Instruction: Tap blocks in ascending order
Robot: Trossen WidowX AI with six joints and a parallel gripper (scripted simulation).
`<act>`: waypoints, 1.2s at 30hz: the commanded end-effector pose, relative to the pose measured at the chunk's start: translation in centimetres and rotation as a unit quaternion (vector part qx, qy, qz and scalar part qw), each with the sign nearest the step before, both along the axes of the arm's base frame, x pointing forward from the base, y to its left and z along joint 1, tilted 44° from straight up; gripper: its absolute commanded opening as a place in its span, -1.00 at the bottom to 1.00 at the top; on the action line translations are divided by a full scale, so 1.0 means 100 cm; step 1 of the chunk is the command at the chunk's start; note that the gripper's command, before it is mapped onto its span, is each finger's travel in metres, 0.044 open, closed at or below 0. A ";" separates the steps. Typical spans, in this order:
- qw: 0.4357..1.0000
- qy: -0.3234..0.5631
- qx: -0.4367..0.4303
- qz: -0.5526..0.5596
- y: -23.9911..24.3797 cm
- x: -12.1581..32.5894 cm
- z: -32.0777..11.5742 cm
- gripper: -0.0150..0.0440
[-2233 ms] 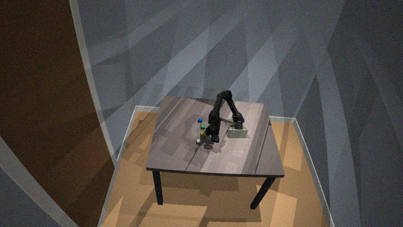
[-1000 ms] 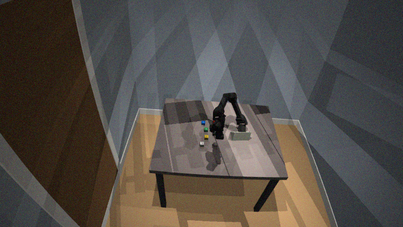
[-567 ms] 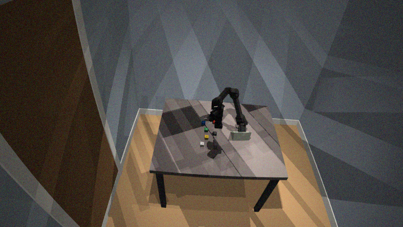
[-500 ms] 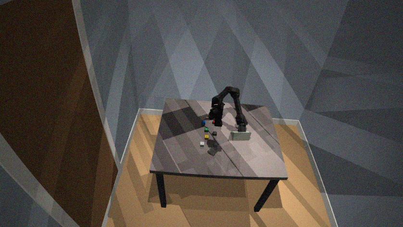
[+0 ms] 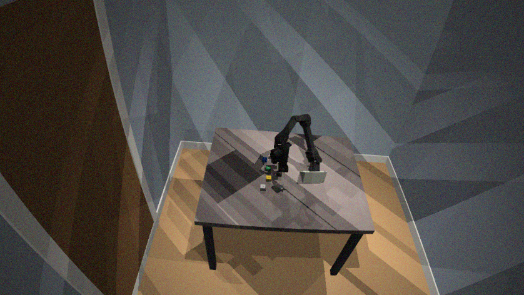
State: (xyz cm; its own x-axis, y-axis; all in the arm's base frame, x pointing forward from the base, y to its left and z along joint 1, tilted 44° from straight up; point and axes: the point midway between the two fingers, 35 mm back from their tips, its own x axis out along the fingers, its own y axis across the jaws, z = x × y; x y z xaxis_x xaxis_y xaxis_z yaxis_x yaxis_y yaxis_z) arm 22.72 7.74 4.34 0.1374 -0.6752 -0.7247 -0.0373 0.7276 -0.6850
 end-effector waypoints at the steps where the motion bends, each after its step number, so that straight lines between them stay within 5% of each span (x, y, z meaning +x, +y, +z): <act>1: 1.000 -0.008 0.004 0.007 -0.003 0.003 -0.003 -0.42; 24: 1.000 -0.008 0.004 0.007 -0.023 0.007 -0.024 -0.42; 36: 1.000 -0.007 0.006 0.008 0.030 -0.002 0.030 -0.42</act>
State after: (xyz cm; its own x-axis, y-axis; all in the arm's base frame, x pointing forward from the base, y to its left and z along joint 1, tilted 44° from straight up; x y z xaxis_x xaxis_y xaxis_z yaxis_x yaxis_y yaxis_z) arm 22.73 8.47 5.33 0.1472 -0.6735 -0.7244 -0.0430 0.7273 -0.6849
